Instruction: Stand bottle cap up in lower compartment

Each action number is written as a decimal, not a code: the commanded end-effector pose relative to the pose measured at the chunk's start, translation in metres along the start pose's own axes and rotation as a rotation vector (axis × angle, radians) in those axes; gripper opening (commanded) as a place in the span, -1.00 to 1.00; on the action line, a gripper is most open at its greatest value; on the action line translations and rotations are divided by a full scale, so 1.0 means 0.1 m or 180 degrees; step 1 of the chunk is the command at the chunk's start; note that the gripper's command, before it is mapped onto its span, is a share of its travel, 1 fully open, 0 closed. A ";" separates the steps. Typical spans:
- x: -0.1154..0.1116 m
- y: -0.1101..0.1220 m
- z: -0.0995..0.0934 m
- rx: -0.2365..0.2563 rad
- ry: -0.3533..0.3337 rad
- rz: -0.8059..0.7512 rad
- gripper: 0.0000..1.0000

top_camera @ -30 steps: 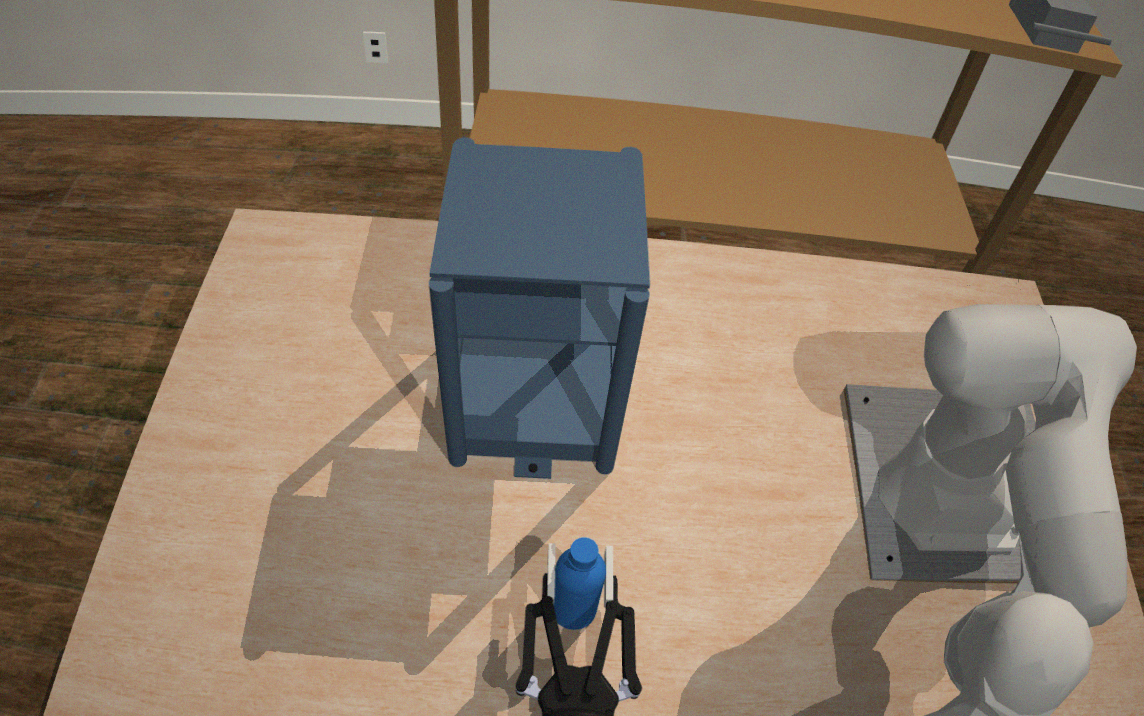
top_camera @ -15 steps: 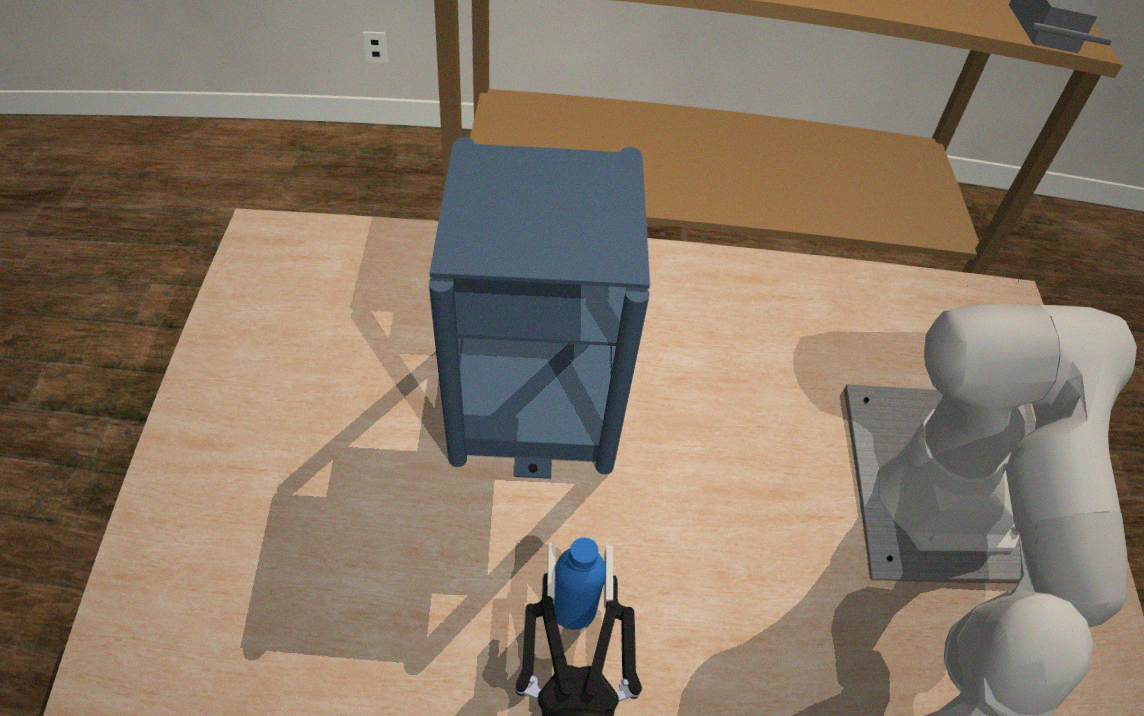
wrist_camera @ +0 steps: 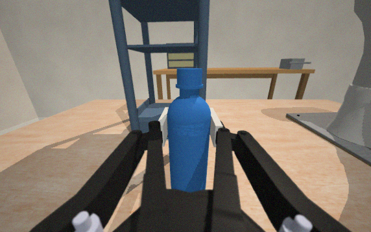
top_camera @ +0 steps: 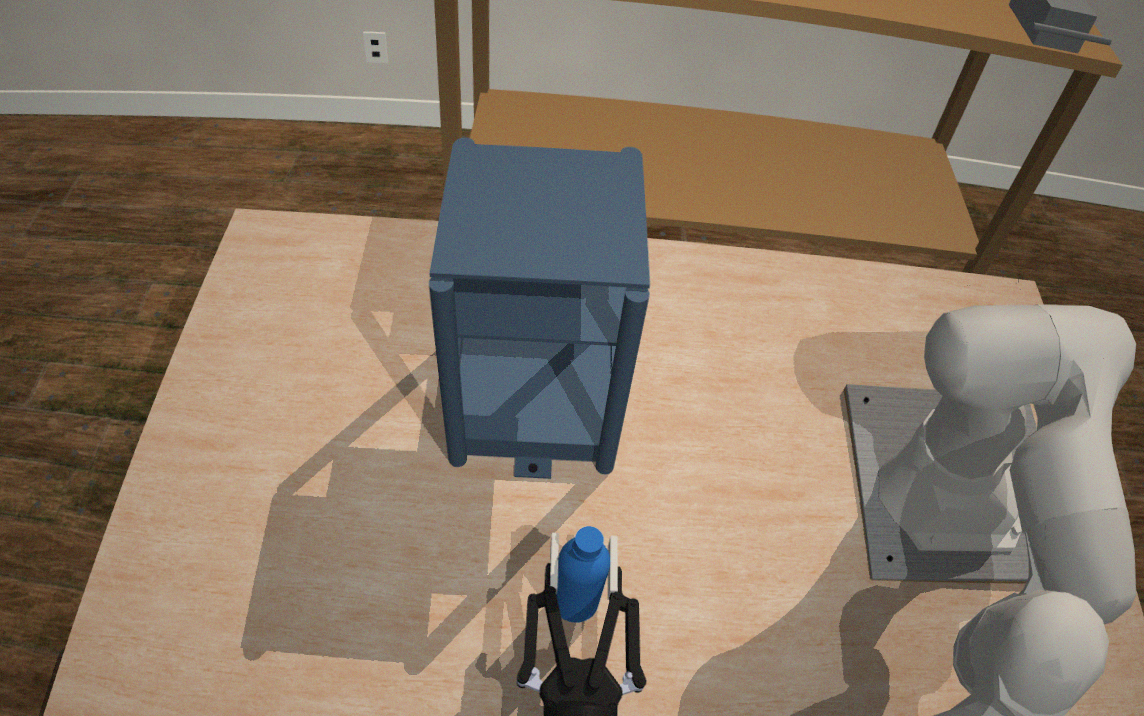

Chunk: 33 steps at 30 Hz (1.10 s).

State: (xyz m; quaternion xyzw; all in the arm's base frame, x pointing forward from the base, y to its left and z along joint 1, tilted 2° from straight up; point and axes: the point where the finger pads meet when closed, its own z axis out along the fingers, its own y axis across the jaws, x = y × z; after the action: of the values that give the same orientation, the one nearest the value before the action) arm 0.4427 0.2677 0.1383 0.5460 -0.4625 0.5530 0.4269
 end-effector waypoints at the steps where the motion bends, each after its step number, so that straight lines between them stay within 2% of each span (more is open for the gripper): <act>1: 0.09 -0.02 -0.01 0.0018 0.0014 -0.0045 -1.00; 12: 0.33 -0.02 -0.01 0.0018 0.0014 -0.0045 -1.00; 33: 0.35 -0.02 0.00 0.0018 0.0014 -0.0045 -1.00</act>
State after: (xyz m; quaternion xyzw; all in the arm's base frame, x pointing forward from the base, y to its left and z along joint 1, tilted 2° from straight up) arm 0.4429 0.2671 0.1690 0.5490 -0.4582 0.5518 0.4292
